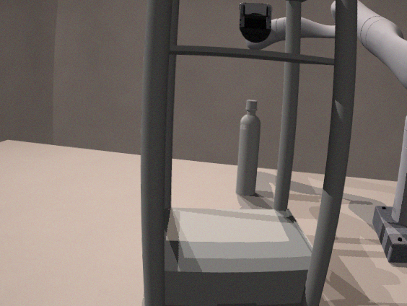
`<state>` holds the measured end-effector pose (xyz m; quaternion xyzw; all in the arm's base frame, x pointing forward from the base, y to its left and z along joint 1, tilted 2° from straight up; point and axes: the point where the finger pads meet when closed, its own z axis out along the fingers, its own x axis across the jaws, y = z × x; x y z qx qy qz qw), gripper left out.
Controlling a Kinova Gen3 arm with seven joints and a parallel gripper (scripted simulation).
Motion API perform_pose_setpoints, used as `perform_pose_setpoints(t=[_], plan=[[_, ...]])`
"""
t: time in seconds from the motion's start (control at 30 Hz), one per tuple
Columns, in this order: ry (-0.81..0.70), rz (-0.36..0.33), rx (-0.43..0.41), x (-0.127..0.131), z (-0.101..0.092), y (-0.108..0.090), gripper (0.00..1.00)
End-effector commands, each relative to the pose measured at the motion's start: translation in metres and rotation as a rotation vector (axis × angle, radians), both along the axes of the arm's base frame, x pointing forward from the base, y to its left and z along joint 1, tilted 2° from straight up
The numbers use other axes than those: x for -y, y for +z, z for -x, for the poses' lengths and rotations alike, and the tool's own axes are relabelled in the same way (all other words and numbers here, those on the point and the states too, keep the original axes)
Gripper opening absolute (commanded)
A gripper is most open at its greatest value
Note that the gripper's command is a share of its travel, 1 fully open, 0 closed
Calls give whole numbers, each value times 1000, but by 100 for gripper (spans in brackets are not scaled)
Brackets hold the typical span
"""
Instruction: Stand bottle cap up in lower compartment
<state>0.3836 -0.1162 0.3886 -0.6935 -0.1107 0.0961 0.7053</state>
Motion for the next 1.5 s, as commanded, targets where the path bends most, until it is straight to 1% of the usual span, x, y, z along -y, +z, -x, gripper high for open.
perform_pose_setpoints(t=[0.0, 0.5, 1.0, 1.47], plan=[[0, 1, 1, 0, 0, 1, 100], [0, 1, 2, 0, 0, -1, 100], [0, 1, 2, 0, 0, -9, 100], [0, 1, 2, -1, 0, -26, 100]])
